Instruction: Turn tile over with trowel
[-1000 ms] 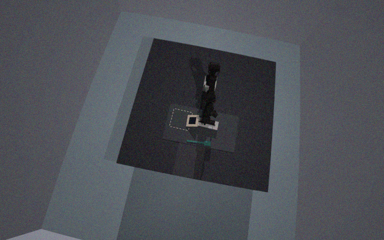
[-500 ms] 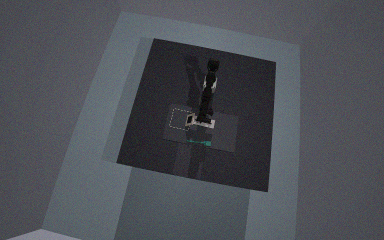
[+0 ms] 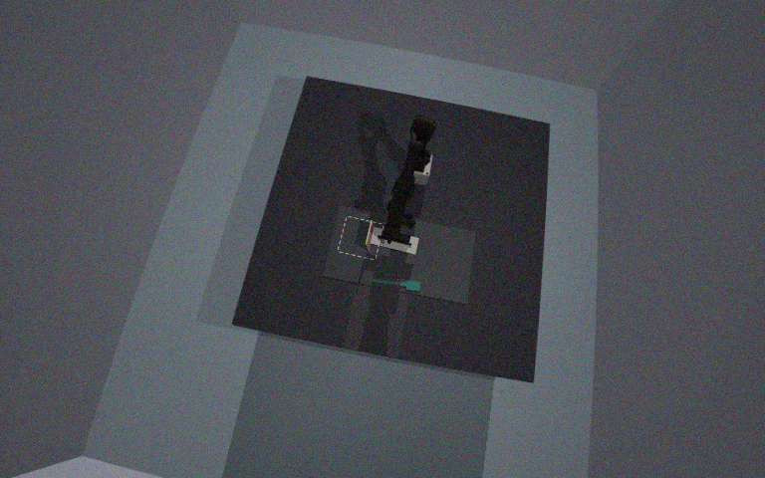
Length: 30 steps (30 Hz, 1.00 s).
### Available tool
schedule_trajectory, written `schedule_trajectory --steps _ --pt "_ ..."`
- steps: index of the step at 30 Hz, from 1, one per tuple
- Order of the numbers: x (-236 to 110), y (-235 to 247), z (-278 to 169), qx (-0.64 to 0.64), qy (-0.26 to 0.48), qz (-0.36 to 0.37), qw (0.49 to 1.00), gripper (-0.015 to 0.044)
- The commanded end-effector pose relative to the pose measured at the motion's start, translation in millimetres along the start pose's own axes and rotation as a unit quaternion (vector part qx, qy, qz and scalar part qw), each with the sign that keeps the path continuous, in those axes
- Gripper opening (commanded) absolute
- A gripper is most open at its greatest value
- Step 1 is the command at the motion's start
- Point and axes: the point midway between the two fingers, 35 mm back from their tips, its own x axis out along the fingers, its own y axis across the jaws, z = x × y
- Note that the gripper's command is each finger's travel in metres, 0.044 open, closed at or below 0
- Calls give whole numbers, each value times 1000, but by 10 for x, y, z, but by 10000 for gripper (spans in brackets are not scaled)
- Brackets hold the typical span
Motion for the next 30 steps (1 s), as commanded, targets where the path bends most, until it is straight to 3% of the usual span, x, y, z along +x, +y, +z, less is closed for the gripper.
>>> schedule_trajectory --steps 1,18,30 --pt "2 -62 -17 -4 -4 -10 1000 0" --pt "200 165 -364 -5 -3 -9 1000 0" --pt "111 -11 -48 -4 -4 -6 1000 0"
